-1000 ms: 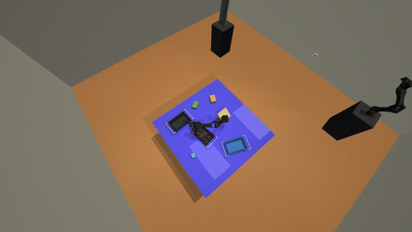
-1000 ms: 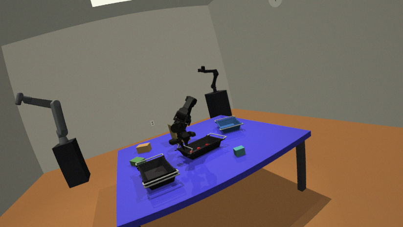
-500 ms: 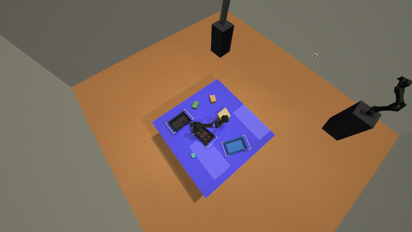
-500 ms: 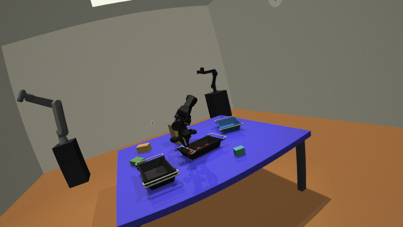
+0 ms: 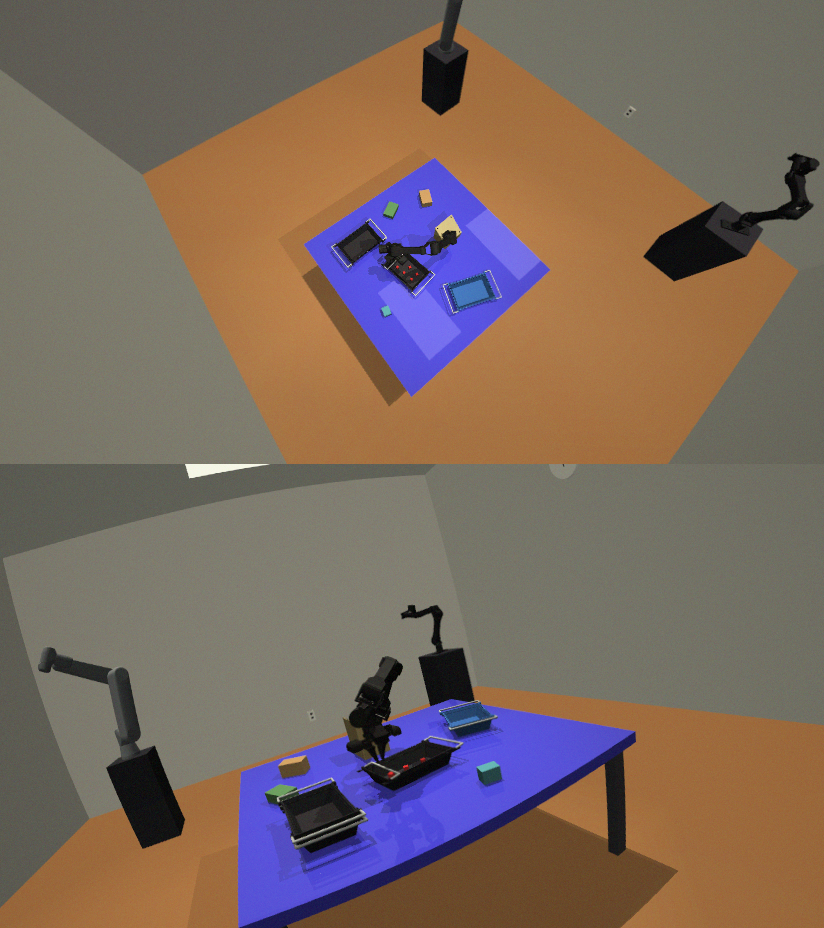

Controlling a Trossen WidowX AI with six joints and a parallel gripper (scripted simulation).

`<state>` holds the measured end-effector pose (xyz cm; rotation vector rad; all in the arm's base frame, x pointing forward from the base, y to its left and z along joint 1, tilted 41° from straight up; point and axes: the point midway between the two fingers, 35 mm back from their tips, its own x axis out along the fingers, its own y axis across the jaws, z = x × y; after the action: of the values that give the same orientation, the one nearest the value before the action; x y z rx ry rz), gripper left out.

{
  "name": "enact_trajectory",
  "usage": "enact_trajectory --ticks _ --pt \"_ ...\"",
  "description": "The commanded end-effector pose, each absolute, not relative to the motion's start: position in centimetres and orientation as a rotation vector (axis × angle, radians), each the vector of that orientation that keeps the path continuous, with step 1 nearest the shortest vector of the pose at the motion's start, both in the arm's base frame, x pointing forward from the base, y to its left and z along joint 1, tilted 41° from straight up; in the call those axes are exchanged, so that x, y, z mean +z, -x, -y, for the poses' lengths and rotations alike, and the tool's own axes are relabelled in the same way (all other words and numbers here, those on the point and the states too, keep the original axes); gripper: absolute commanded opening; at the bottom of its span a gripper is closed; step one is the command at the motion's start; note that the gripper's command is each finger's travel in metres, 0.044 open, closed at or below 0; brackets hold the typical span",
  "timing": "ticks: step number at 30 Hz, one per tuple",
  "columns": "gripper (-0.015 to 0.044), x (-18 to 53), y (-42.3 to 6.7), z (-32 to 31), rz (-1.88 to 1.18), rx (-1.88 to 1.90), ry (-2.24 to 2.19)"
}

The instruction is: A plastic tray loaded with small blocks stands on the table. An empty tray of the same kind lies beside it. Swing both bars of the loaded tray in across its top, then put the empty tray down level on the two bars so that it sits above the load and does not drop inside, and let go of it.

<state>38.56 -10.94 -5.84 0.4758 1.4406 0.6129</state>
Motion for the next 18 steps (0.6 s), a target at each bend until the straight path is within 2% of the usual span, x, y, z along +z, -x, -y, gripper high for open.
enact_trajectory --ticks 1,18 --pt "0.008 -5.9 -38.5 10.8 -1.444 0.614 -0.479" --pt "0.008 -4.4 -38.6 12.2 -1.444 0.612 -0.477"
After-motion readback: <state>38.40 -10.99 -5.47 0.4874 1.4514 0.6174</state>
